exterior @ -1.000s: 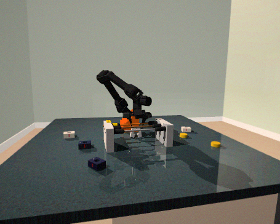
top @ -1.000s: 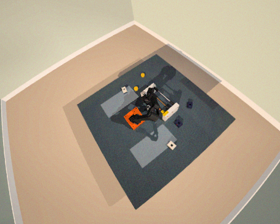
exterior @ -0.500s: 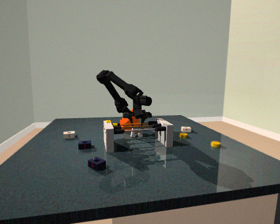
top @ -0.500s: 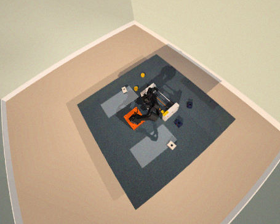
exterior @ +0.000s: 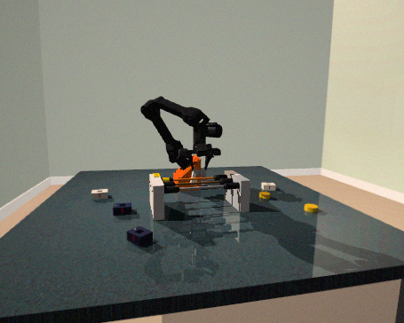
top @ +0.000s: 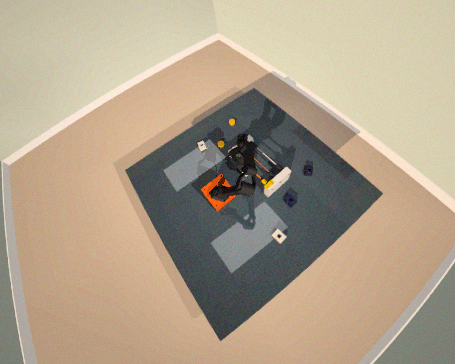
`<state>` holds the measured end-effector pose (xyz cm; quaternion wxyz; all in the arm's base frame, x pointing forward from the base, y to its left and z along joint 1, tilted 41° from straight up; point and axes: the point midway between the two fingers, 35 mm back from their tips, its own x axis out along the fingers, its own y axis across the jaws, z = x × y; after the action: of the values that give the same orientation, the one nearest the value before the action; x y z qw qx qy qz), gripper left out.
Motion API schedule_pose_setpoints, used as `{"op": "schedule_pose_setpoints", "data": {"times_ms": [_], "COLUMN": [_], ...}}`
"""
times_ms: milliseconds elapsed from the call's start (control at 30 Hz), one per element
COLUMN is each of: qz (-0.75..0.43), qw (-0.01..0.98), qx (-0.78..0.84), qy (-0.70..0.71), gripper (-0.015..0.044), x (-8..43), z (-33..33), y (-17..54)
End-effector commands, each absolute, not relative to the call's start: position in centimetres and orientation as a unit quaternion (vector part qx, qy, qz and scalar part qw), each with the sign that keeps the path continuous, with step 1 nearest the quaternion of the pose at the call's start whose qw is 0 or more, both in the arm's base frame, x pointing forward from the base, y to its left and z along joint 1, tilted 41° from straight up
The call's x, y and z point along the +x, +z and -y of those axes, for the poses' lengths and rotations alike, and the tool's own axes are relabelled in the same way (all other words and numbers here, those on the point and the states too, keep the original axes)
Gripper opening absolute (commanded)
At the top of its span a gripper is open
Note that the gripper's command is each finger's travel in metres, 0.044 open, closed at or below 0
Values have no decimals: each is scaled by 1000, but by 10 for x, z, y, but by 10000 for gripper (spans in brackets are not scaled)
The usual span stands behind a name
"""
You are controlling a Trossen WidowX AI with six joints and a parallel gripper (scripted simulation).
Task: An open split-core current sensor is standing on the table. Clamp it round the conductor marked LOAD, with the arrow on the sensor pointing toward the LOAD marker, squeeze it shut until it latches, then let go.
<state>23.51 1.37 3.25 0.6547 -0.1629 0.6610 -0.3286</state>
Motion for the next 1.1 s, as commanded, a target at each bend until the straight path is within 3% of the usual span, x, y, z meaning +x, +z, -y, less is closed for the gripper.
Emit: {"op": "schedule_pose_setpoints", "data": {"times_ms": [0, 433, 1067], "qz": [-660, -666, -730], "qw": [656, 651, 572], "qx": [-158, -172, -356], "qy": [-329, -321, -111], "gripper": [0, 0, 0], "x": [236, 233, 251], "z": [-29, -54, -50], "y": [50, 85, 83]}}
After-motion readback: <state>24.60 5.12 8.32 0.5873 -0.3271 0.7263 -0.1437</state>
